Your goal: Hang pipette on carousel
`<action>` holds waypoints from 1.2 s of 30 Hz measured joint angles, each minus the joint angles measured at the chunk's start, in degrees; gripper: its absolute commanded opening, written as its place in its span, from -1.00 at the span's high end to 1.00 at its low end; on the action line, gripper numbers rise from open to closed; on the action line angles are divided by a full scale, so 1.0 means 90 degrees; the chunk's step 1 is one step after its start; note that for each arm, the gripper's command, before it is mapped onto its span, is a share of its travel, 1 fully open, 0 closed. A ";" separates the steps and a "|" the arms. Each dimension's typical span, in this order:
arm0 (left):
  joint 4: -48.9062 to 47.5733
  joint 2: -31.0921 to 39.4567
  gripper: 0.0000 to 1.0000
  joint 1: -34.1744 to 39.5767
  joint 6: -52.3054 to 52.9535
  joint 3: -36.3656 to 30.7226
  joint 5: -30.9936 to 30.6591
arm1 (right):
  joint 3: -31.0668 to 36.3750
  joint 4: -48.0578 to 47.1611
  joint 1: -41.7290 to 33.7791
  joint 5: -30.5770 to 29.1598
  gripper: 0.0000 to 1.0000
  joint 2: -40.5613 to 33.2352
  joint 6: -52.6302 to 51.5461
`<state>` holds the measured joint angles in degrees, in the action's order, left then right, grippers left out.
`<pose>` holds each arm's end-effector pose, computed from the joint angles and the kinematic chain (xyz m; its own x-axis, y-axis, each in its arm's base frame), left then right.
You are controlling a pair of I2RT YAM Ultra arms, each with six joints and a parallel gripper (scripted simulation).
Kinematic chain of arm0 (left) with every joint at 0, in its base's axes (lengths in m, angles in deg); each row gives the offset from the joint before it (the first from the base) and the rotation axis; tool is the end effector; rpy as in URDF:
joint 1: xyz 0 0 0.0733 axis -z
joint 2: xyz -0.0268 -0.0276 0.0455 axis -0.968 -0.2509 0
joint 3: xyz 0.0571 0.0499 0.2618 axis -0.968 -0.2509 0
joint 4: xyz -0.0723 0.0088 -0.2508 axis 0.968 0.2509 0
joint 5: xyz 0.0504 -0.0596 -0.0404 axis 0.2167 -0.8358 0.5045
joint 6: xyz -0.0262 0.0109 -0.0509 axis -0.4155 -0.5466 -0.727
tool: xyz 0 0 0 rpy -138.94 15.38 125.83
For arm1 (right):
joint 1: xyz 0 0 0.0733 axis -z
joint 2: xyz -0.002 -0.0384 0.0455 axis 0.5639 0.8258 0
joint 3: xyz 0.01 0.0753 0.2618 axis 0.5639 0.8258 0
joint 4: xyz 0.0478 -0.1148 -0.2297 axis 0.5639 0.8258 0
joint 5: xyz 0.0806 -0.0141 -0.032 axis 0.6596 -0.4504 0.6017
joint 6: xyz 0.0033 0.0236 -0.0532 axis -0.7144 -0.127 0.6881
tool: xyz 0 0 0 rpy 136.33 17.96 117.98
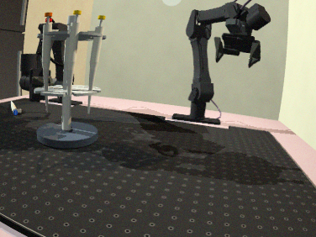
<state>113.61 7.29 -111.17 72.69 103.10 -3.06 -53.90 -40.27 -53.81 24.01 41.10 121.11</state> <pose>0.2126 0.1238 0.3435 -0.6749 0.2595 -0.6908 0.3659 0.9306 -0.0079 0.3781 0.1711 0.1376 0.9613 -0.2755 0.0050 0.0050 -0.0008 -1.0000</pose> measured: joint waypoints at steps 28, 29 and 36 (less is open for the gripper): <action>0.0000 0.0000 -1.00 0.0000 0.0000 0.0000 0.0000 | -0.0299 0.0182 -0.0007 0.0306 0.02 0.0102 -0.0002; 0.0000 0.0000 -1.00 0.0000 0.0000 0.0000 0.0000 | -0.0299 0.0182 -0.0007 0.0306 0.02 0.0102 -0.0002; 0.0000 0.0000 -1.00 0.0000 0.0000 0.0000 0.0000 | -0.0170 0.0172 0.0056 0.0393 0.02 0.0102 -0.0002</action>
<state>113.61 7.29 -111.17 72.69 103.10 -3.06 -55.43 -38.72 -53.31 27.55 42.02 121.09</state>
